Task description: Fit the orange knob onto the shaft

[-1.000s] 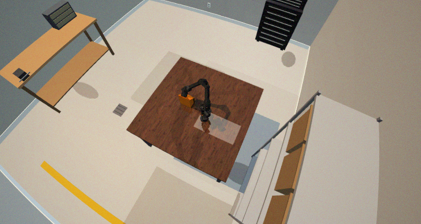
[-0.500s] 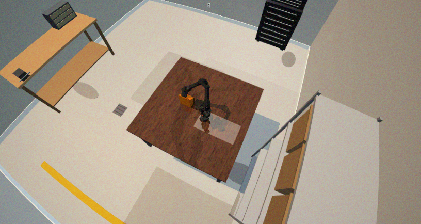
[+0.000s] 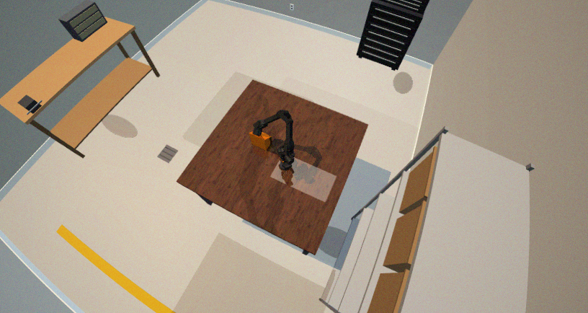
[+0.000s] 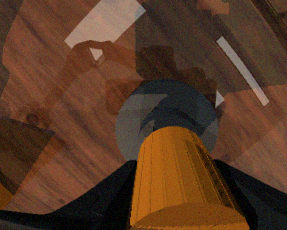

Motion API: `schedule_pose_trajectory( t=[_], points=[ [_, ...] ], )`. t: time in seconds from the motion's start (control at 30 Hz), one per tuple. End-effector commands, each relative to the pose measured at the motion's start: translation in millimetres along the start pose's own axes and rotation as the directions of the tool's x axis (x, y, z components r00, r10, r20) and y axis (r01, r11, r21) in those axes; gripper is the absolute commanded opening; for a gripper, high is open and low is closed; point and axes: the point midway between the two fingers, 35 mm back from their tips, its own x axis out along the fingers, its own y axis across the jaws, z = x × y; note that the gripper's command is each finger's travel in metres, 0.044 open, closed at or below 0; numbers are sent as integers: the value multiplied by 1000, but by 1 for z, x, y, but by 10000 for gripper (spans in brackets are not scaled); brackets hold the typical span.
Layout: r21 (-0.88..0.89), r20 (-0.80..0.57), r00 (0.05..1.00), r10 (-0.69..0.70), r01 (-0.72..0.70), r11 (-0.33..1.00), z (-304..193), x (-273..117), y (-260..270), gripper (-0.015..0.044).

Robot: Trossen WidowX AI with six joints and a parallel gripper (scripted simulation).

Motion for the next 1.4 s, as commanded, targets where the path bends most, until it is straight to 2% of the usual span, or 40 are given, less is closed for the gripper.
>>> schedule_pose_trajectory(
  t=[0.0, 0.63, 0.9, 1.37],
  points=[
    [-4, 1, 1000, -1, 1, 1000, 0, 1, 0, 0],
    [-4, 1, 1000, -1, 1, 1000, -1, -4, 1, 0],
    [-212, 1, 1000, -1, 2, 977, -1, -2, 0, 0],
    [-212, 1, 1000, -1, 1, 977, 0, 0, 0, 0]
  ],
)
